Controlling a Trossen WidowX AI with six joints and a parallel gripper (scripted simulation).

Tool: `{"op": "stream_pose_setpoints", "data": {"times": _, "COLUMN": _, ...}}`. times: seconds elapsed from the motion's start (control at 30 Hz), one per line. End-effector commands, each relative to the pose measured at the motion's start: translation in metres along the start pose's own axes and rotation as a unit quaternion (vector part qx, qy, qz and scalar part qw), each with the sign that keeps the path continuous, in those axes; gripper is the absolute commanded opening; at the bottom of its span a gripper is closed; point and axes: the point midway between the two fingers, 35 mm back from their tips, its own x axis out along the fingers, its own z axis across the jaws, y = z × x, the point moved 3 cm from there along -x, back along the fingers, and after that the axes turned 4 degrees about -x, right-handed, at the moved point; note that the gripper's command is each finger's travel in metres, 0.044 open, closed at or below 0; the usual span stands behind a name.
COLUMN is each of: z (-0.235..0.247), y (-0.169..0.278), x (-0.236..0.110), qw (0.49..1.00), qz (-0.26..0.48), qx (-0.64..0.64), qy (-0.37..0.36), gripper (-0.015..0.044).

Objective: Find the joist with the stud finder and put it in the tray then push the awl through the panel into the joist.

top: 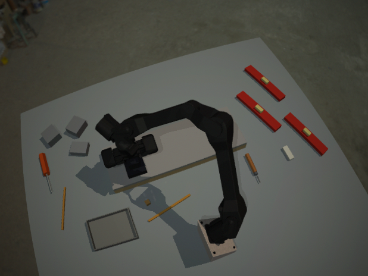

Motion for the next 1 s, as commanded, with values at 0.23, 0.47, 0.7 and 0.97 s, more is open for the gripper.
{"op": "stream_pose_setpoints", "data": {"times": 0.23, "z": -0.039, "y": 0.003, "x": 0.001, "qw": 1.0, "qz": 0.0, "qx": -0.002, "qy": 0.004, "gripper": 0.0}}
{"op": "stream_pose_setpoints", "data": {"times": 0.47, "z": -0.063, "y": 0.004, "x": 0.001, "qw": 1.0, "qz": 0.0, "qx": -0.002, "qy": 0.005, "gripper": 0.0}}
{"op": "stream_pose_setpoints", "data": {"times": 0.7, "z": -0.087, "y": 0.006, "x": 0.001, "qw": 1.0, "qz": 0.0, "qx": -0.003, "qy": 0.005, "gripper": 0.0}}
{"op": "stream_pose_setpoints", "data": {"times": 0.97, "z": -0.115, "y": 0.008, "x": 0.001, "qw": 1.0, "qz": 0.0, "qx": -0.003, "qy": 0.006, "gripper": 0.0}}
